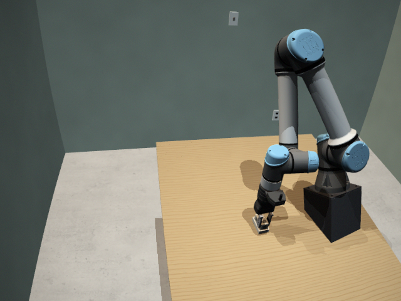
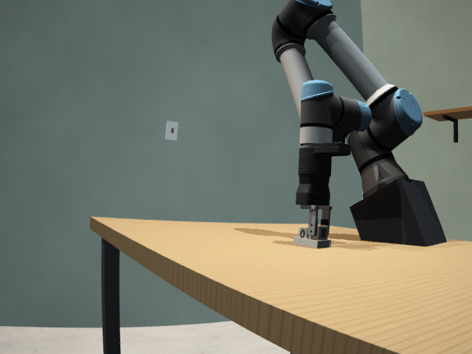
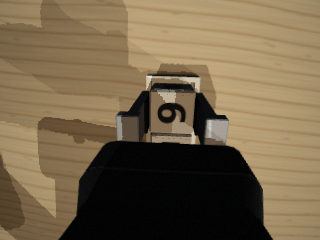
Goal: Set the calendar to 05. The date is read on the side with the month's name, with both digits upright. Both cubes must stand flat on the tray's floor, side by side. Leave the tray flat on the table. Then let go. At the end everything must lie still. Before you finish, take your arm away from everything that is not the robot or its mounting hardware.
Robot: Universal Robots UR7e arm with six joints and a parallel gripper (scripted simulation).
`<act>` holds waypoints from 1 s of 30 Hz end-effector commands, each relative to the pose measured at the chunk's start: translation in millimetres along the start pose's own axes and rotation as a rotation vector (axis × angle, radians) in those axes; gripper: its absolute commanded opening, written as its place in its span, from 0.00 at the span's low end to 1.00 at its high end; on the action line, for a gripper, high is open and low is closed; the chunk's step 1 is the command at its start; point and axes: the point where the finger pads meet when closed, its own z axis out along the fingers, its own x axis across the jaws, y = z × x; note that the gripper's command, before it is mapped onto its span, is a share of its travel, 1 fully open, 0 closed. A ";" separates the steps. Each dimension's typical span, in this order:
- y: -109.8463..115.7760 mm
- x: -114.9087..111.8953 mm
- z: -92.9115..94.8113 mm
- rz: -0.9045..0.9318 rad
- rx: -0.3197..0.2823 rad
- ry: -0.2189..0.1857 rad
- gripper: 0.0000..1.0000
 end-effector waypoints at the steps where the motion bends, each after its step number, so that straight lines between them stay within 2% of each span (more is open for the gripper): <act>1: 0.0 0.2 1.6 0.000 0.000 0.001 0.60; 30: 0.0 0.2 5.6 0.000 0.000 0.001 0.60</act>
